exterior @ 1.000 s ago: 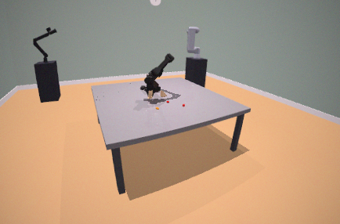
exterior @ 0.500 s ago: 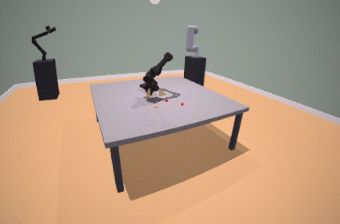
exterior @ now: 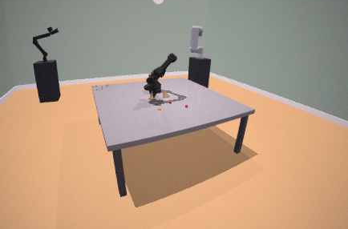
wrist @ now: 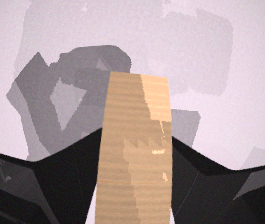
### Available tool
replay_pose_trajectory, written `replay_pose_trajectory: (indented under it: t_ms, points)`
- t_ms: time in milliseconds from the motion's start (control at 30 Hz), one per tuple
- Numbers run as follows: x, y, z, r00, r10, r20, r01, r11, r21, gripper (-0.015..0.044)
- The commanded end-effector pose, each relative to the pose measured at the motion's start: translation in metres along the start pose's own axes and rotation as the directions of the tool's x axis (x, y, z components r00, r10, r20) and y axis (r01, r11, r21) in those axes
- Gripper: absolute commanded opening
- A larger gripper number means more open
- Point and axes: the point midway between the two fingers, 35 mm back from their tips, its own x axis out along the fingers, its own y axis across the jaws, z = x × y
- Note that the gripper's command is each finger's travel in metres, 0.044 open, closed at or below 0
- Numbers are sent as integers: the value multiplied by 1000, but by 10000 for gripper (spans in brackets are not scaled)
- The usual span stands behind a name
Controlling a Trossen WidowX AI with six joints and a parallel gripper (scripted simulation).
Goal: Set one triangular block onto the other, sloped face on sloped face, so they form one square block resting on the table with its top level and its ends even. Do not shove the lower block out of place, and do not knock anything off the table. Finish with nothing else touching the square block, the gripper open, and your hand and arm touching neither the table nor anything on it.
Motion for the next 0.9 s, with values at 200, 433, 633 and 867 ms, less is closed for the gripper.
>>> replay_pose_trajectory:
  t_ms: [200, 433, 633, 867]
  points:
    - [0, -1, 1, 1000, -2, 4, 2, 971, 238, 0]
    - [0, -1, 1, 1000, -3, 4, 1, 907, 420, 0]
    - [0, -1, 0, 1000, -4, 4, 1, 819, 574, 0]
    - [4, -1, 0, 1000, -3, 3, 0, 794, 608, 0]
